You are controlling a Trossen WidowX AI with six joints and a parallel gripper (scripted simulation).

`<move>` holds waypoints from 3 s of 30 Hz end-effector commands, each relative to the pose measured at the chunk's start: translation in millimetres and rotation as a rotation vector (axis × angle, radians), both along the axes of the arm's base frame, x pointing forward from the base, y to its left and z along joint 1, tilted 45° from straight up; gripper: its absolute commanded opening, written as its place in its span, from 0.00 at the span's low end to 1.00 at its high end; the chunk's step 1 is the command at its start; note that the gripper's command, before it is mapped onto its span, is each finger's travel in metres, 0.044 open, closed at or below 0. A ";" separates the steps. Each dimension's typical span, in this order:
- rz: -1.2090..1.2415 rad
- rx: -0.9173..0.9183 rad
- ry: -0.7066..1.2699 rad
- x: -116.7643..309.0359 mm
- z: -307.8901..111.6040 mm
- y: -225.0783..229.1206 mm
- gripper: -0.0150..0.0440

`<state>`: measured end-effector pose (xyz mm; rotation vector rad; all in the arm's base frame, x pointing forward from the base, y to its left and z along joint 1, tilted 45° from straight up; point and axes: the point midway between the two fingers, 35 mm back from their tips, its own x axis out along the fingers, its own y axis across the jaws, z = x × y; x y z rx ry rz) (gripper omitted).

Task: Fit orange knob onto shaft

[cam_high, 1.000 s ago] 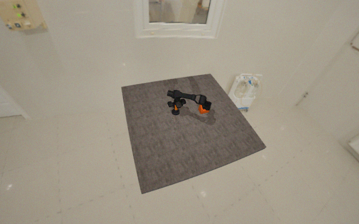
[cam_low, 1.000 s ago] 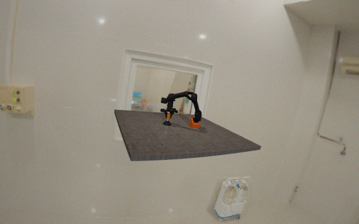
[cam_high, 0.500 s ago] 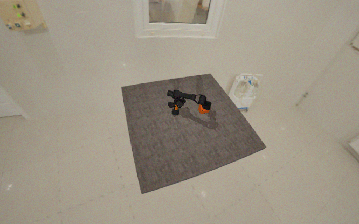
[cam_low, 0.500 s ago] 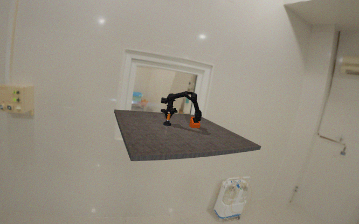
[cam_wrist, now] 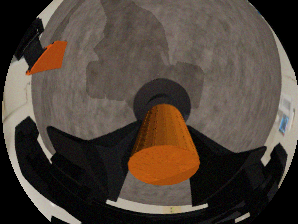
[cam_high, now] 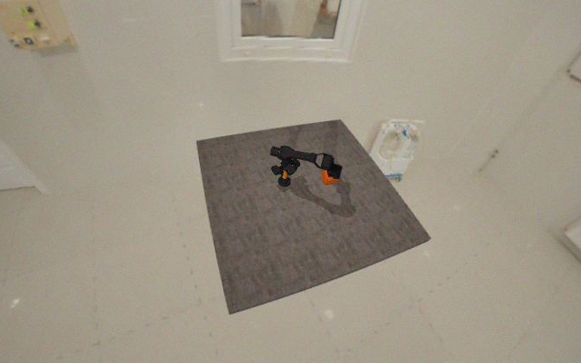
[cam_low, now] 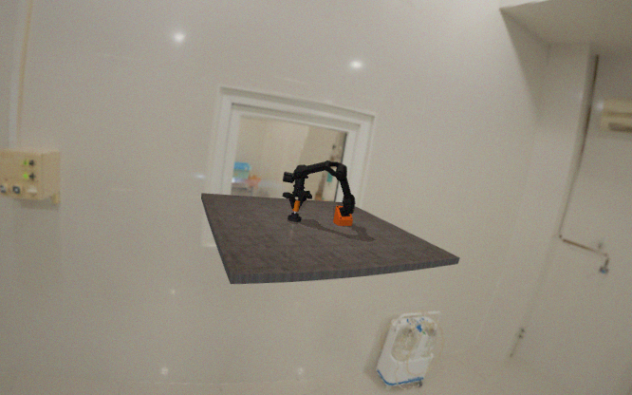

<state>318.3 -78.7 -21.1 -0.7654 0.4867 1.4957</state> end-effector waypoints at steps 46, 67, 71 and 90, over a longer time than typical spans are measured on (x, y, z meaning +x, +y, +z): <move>0.145 -0.010 -0.147 0.3 0.4 -1.6 0.25; 0.145 -0.010 -0.147 -0.8 -1.2 1.0 0.25; 0.145 -0.010 -0.146 -0.3 1.4 -1.9 0.25; 0.295 -0.021 -0.293 0.8 -1.5 -1.9 0.25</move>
